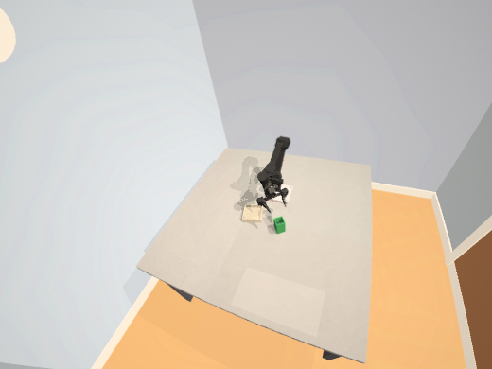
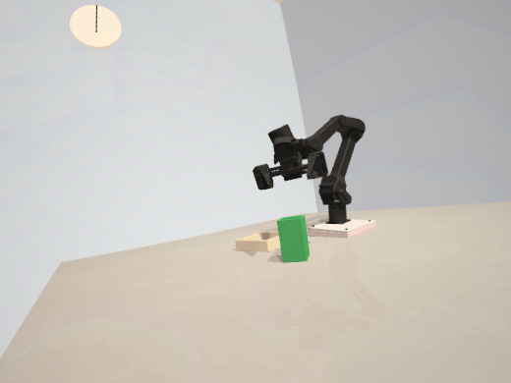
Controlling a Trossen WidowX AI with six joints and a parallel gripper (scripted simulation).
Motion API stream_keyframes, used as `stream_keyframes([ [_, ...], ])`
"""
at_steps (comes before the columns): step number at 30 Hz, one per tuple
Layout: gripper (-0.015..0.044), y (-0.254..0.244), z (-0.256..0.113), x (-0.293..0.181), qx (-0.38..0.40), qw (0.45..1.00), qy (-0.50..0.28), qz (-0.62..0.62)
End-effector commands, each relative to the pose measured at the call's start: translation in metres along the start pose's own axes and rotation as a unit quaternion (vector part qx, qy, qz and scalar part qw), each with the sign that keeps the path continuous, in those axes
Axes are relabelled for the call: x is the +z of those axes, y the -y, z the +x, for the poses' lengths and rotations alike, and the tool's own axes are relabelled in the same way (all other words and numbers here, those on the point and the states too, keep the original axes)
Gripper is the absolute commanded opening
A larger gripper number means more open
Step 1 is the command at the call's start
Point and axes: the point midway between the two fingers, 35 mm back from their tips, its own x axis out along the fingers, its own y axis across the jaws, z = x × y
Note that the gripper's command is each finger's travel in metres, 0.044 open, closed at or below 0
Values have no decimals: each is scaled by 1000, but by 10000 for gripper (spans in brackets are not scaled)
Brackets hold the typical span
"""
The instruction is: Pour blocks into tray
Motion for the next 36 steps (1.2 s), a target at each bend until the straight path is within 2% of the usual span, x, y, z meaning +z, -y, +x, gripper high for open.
stream_keyframes([
  [1,440,3,-11,-31,-29,999,-27,-22],
  [8,440,5,-9,-37,-31,999,-28,-23],
  [26,440,8,13,-97,-31,999,-28,-23],
  [36,440,9,22,-97,-31,999,-28,-23],
])
